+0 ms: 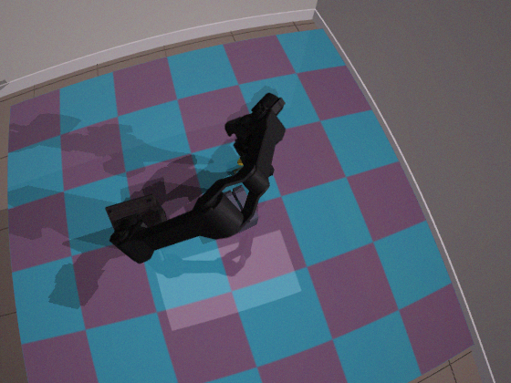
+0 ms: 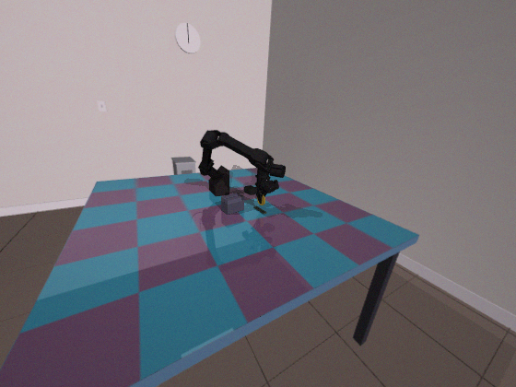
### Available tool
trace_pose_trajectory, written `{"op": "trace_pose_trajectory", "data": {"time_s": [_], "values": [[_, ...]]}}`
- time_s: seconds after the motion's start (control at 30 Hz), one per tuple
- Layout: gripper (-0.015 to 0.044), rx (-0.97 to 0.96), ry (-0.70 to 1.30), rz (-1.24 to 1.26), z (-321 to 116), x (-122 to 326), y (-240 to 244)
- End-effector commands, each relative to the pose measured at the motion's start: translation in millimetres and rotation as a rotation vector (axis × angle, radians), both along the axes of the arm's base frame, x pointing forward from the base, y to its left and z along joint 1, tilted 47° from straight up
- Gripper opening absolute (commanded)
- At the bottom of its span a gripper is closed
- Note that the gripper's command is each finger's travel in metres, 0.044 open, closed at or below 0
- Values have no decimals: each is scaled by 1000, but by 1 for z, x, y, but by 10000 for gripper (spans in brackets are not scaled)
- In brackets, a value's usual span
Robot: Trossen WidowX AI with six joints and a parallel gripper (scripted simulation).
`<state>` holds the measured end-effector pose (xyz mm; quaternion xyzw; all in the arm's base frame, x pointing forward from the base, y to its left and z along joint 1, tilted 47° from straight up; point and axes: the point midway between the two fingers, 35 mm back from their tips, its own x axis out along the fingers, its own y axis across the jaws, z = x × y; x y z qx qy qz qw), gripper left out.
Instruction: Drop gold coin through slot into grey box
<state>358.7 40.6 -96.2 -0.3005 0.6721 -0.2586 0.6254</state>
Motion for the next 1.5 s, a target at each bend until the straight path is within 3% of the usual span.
{"op": "trace_pose_trajectory", "data": {"time_s": [0.0,0.8,1.47], "values": [[0,10,-12,-1,8,3,10],[0,9,-15,-6,44,1,45],[0,-14,-492,-460,41,0,48]]}}
